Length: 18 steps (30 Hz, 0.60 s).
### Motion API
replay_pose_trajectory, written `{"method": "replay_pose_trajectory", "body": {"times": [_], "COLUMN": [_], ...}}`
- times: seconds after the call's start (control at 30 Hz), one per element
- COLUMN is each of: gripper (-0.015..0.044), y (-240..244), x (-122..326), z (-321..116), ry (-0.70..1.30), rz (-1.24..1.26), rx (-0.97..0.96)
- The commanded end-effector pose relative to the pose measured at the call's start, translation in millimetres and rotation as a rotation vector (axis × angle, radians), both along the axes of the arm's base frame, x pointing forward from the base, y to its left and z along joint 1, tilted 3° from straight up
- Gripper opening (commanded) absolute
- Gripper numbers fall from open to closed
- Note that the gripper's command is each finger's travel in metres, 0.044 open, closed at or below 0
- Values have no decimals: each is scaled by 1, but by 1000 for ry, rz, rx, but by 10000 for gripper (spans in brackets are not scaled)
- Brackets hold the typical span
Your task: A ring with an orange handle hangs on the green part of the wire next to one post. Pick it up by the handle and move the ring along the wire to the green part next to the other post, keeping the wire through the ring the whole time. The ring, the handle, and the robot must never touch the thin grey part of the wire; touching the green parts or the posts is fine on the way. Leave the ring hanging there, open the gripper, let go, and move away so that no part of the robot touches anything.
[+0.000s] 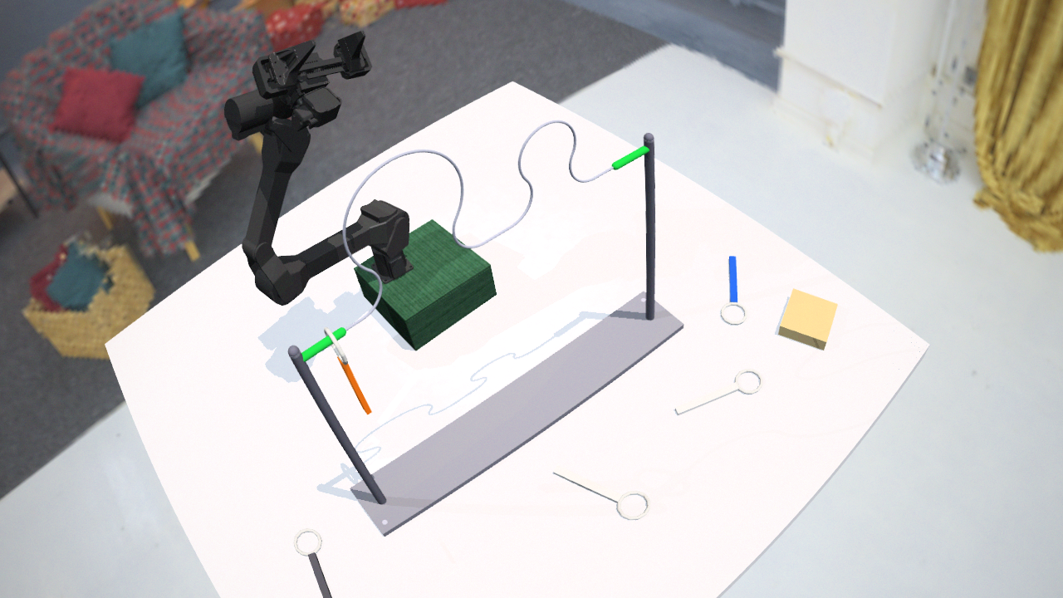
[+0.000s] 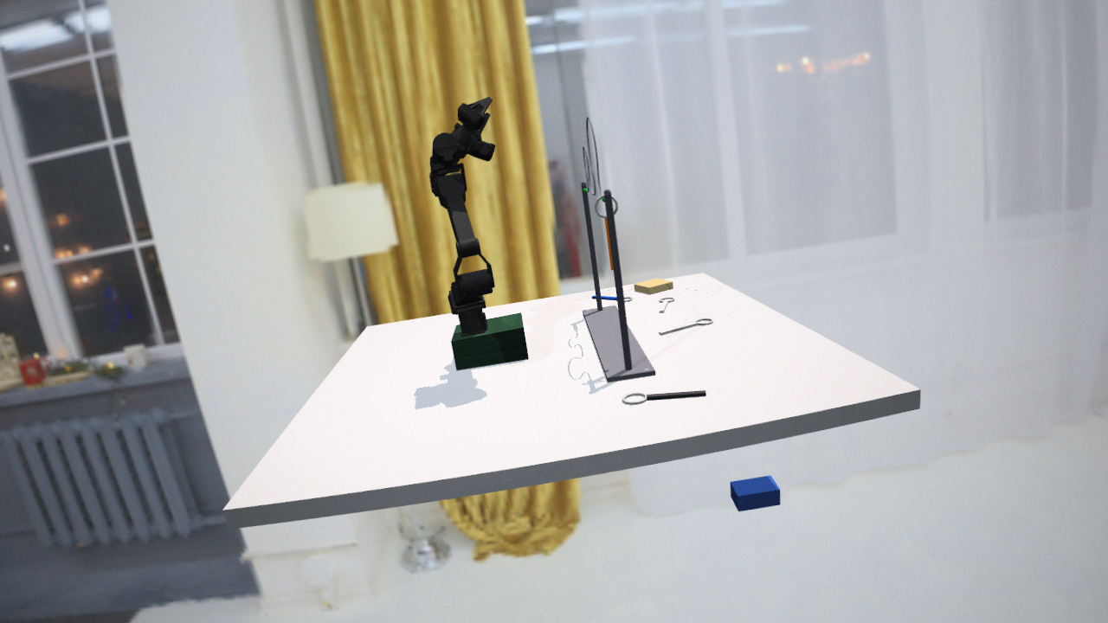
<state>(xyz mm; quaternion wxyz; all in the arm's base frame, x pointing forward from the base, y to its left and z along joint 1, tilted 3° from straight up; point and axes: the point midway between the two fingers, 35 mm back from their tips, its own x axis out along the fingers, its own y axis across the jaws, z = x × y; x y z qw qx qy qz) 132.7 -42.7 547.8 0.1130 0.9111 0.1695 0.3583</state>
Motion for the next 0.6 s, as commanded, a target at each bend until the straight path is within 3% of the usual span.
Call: {"method": "replay_pose_trajectory", "body": {"times": [0.0,0.27,0.57], "gripper": [374,164,160], "y": [0,39,109], "x": [0,-30,-45], "z": [0,13,14], "ry": [-3,-178,-406], "rz": [-3,-180,-428], "rx": [-2,-147,-397]}}
